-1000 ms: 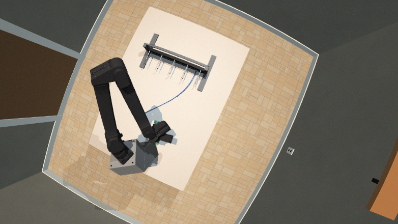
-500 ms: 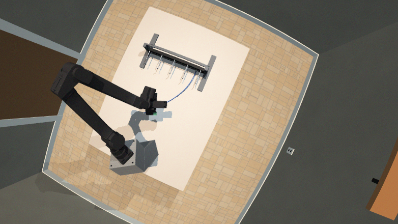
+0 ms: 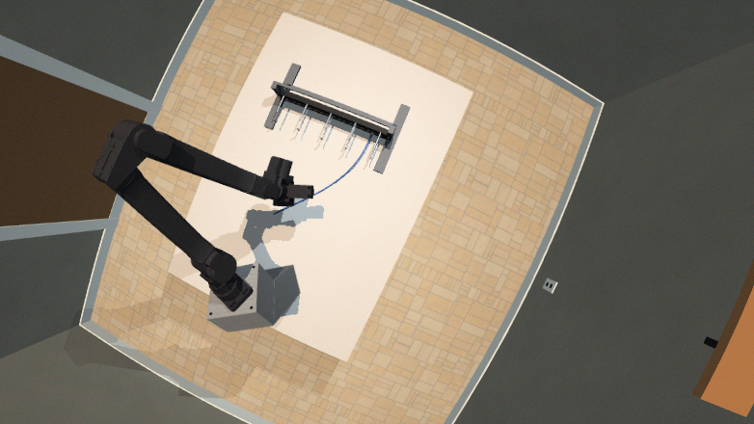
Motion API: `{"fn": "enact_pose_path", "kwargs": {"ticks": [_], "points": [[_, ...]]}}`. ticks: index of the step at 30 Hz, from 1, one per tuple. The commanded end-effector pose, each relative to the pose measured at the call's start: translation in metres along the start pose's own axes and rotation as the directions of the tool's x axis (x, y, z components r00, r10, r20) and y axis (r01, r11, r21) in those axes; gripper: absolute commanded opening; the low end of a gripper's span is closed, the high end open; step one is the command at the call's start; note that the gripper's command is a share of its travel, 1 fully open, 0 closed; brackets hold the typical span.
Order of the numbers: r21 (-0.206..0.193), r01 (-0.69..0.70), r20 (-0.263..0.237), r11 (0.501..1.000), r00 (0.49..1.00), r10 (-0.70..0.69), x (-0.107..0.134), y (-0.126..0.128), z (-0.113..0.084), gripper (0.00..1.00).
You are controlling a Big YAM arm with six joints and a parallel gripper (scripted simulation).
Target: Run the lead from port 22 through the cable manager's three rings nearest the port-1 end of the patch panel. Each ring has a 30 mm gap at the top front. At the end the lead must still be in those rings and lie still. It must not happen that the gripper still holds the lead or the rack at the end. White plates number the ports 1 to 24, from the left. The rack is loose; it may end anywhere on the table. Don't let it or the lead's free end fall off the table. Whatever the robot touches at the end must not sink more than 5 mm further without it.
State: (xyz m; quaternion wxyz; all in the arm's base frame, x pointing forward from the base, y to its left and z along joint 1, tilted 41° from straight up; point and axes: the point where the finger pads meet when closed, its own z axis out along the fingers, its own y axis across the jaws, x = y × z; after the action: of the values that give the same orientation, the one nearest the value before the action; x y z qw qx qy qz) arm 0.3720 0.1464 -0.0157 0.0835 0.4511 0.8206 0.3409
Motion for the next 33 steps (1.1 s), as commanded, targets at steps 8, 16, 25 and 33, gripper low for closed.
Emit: {"fn": "enact_pose_path", "kwargs": {"ticks": [8,16,25,33], "points": [[0.006,-0.021,0.014,1.000,1.000,0.021,-0.008,-0.007,0.000,0.00],[0.006,-0.021,0.014,1.000,1.000,0.021,-0.008,-0.007,0.000,0.00],[0.006,-0.021,0.014,1.000,1.000,0.021,-0.008,-0.007,0.000,0.00],[0.013,0.273,0.007,0.962,0.962,-0.273,-0.009,-0.029,0.000,0.00]]}}
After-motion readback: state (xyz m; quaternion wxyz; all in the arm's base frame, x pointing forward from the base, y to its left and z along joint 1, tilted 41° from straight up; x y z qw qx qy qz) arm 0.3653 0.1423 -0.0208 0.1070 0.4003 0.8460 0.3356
